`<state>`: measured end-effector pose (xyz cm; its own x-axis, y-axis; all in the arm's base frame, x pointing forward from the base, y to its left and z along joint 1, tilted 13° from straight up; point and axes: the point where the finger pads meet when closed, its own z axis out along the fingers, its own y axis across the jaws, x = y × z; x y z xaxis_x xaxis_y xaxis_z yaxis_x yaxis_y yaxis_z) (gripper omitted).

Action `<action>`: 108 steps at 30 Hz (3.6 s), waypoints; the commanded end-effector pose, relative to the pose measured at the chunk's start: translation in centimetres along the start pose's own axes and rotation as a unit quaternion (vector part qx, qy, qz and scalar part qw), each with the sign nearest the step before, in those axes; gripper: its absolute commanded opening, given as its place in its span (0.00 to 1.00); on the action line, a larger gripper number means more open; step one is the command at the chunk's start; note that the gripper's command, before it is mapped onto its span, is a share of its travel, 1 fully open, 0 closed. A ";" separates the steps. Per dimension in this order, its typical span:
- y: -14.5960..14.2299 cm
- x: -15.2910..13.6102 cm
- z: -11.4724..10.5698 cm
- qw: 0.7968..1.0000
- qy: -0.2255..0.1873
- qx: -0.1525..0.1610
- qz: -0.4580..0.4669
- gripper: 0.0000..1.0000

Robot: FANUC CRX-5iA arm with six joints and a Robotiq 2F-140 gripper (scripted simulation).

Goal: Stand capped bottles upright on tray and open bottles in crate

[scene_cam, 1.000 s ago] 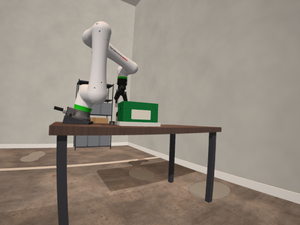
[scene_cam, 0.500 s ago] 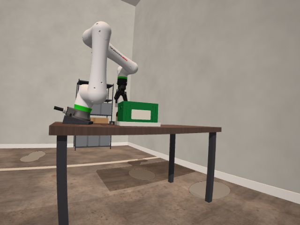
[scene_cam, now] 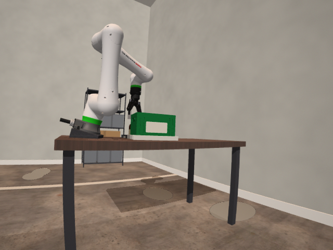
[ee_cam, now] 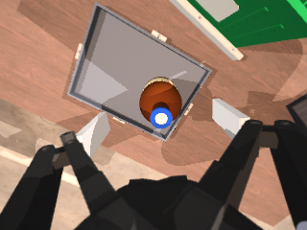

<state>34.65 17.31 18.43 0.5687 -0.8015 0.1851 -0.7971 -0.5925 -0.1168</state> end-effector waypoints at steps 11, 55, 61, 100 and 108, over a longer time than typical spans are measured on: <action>0.0 0.0 -1.7 1.000 0.000 0.000 0.000 1.00; -0.7 4.9 -6.2 1.000 0.000 0.000 0.000 0.38; -0.8 5.8 -6.2 1.000 0.001 0.000 0.000 0.38; -0.9 16.5 -6.5 1.000 0.000 0.000 0.000 0.38; -0.5 18.5 -6.5 1.000 0.000 0.000 0.000 0.38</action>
<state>44.03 3.75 28.20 0.5683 -0.8016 0.1859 -0.7973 -0.5922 -0.1165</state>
